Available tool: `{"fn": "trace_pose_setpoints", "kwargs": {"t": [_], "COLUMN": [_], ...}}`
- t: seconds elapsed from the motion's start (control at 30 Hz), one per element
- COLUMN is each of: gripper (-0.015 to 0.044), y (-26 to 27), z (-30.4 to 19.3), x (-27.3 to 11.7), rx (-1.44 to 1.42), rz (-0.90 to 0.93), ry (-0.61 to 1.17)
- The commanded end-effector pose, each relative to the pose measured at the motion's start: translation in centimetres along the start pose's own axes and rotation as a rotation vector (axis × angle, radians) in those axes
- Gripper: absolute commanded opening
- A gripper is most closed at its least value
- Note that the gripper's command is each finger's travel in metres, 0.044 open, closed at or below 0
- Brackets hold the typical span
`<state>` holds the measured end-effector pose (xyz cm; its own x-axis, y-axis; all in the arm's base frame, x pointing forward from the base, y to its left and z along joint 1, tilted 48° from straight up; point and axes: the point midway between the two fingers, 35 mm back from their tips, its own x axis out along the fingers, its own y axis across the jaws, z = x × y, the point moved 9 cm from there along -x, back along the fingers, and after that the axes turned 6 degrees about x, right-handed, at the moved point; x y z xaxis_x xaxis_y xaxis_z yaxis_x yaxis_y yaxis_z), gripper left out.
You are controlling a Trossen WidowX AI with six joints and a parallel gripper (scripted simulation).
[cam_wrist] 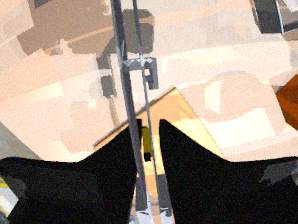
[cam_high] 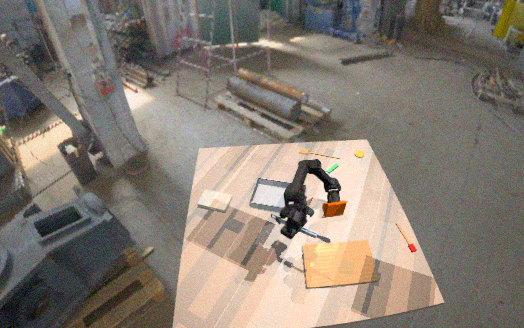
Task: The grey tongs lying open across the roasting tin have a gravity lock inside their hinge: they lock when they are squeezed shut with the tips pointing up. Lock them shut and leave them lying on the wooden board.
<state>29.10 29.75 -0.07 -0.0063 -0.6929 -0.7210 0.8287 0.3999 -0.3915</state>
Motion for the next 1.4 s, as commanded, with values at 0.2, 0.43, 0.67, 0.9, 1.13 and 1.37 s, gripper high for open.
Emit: {"fn": "trace_pose_setpoints", "kwargs": {"t": [0.2, 0.43, 0.67, 0.9, 1.13, 1.37], "gripper": [-0.0150, -0.0150, -0.0150, -0.0150, -0.0150, -0.0150], "y": [-0.4, -0.8, -1.2, -1.6, -2.2, -2.7], "z": [-2.4, -4.0, -5.6, -7.2, -8.8, -10.3], "x": [-0.5, -0.6, -0.7, -0.8, -0.8, -0.8], "rx": [-0.368, -0.640, -0.912, -1.184, -1.457, -1.729], "rz": [0.011, 0.013, 0.016, 0.018, 0.018, 0.020], "ry": [0.011, 0.014, 0.015, 0.016, 0.016, 0.017]}}
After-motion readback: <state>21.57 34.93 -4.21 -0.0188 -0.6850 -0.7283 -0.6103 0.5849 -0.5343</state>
